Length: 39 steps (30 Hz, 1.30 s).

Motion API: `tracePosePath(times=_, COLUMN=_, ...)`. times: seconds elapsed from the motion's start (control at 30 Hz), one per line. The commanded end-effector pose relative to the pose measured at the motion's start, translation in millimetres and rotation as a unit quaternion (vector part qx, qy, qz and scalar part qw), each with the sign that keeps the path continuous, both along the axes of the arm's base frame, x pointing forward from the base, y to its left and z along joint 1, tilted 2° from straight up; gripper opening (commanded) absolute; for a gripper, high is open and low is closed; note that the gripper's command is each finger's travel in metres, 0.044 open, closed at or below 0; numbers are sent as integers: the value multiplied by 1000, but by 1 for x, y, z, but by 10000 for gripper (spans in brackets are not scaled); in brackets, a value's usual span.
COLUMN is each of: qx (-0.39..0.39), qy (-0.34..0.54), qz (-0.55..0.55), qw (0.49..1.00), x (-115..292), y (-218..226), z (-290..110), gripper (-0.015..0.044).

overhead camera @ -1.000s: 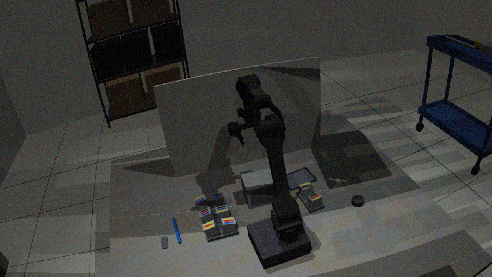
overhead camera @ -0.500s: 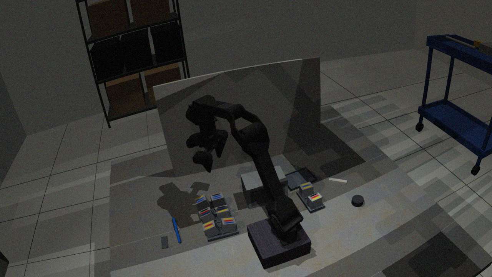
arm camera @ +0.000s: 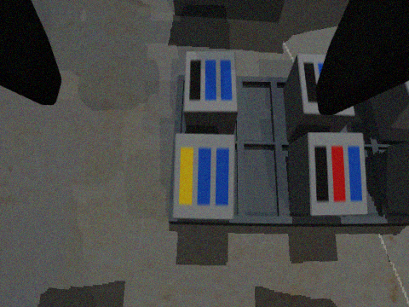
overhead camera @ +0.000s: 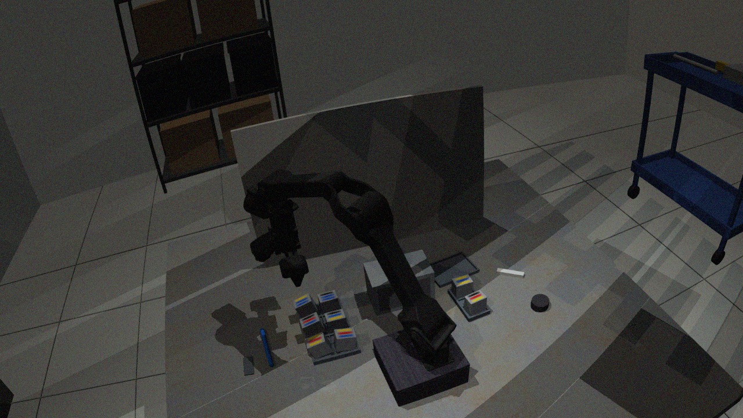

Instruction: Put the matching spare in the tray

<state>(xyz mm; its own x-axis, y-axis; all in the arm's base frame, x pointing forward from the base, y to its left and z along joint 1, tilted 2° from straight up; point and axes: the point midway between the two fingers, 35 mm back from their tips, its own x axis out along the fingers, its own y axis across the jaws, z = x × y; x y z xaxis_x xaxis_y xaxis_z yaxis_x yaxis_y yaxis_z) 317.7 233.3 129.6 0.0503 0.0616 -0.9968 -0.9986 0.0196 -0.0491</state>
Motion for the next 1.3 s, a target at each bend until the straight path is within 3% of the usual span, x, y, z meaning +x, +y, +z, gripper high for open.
tracePosePath(times=0.0, qx=-5, qy=6, qz=7, qw=1000, x=-2, y=-2, z=-18, gripper=335)
tracePosePath(times=0.07, qx=-5, qy=6, qz=7, qw=1000, x=-2, y=-4, z=-32, gripper=300)
tracePosePath(times=1.27, qx=-5, qy=6, qz=7, qw=1000, x=0, y=-1, z=-83, gripper=300)
